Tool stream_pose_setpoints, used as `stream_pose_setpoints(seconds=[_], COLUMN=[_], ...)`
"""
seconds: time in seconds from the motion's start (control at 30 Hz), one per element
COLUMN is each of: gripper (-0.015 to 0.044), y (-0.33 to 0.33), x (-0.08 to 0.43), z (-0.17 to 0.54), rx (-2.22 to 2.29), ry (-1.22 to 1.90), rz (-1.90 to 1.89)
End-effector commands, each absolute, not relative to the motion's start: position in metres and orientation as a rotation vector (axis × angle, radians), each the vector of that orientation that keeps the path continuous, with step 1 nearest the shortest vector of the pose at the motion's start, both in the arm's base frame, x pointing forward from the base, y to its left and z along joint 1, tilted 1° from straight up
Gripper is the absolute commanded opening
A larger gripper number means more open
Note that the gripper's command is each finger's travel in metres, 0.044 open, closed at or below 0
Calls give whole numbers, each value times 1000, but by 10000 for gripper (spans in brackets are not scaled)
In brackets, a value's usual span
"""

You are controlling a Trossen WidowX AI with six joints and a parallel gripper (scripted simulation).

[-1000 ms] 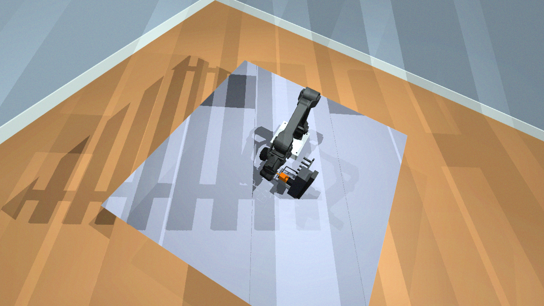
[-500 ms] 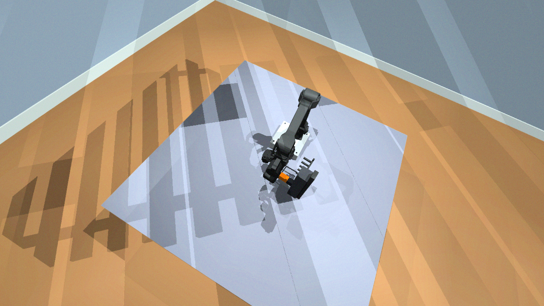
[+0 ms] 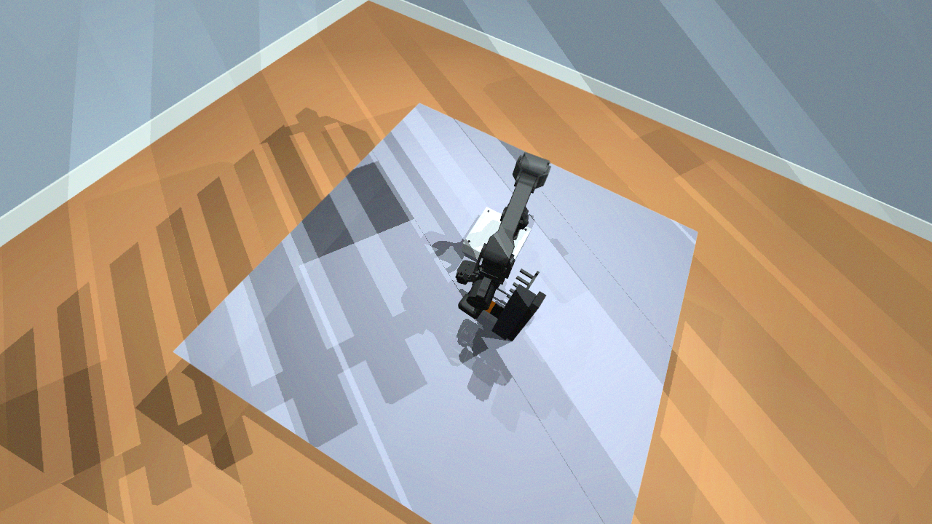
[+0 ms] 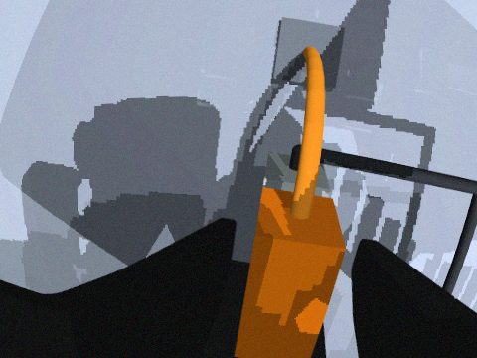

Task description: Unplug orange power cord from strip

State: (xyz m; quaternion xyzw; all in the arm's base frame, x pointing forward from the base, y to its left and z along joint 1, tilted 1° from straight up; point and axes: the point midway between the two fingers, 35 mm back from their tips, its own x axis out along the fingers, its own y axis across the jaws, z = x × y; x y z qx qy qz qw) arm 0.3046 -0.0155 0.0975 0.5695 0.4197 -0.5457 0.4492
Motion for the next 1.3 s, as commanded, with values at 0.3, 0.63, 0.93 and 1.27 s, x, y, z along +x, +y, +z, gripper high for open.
stream_pose_setpoints(seconds=[0.3, 0.63, 0.93, 1.27], gripper=[160, 107, 8, 0], y=[-4, -5, -5, -15], x=[307, 307, 307, 306], z=[94, 88, 88, 88], rx=[1415, 1409, 1409, 1409], ry=[1041, 1040, 1040, 1039], rz=[-1352, -1348, -1348, -1349])
